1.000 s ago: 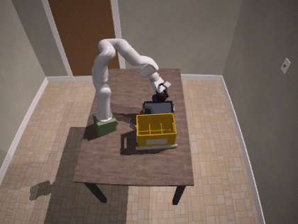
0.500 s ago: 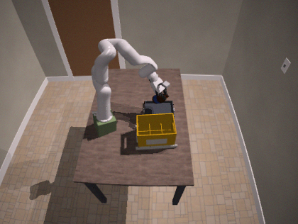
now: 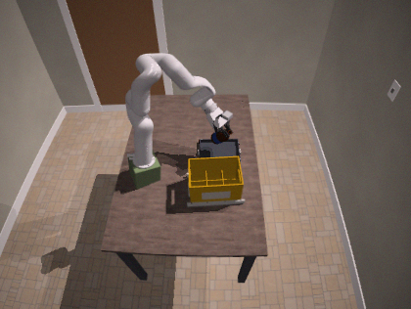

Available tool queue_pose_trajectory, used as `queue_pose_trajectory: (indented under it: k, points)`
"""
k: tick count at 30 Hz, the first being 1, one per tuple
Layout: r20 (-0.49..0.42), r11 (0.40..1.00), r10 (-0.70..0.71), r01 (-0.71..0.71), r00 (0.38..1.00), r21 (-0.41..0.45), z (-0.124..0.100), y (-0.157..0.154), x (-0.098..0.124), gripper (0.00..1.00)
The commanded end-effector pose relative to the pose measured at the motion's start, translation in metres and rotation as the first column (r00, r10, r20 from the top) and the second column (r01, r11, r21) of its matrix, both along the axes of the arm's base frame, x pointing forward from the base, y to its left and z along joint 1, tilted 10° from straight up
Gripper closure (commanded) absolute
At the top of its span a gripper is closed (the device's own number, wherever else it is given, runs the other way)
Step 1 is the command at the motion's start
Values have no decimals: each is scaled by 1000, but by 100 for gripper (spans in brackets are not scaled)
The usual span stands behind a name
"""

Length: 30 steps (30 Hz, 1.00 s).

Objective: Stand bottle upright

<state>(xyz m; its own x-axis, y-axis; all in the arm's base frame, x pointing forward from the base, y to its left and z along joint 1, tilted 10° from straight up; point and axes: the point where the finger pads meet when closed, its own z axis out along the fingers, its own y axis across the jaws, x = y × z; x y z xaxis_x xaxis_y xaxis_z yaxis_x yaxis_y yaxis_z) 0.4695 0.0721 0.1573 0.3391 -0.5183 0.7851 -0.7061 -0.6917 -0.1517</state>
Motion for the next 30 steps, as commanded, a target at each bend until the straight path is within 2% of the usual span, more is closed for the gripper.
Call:
queue_pose_trajectory:
  k: [1, 30]
  points:
    - [18, 1000, -1, 1, 1000, -9, 2, 1, 1, 100]
    - [28, 1000, -4, 4, 1000, -20, 2, 1, 1, 100]
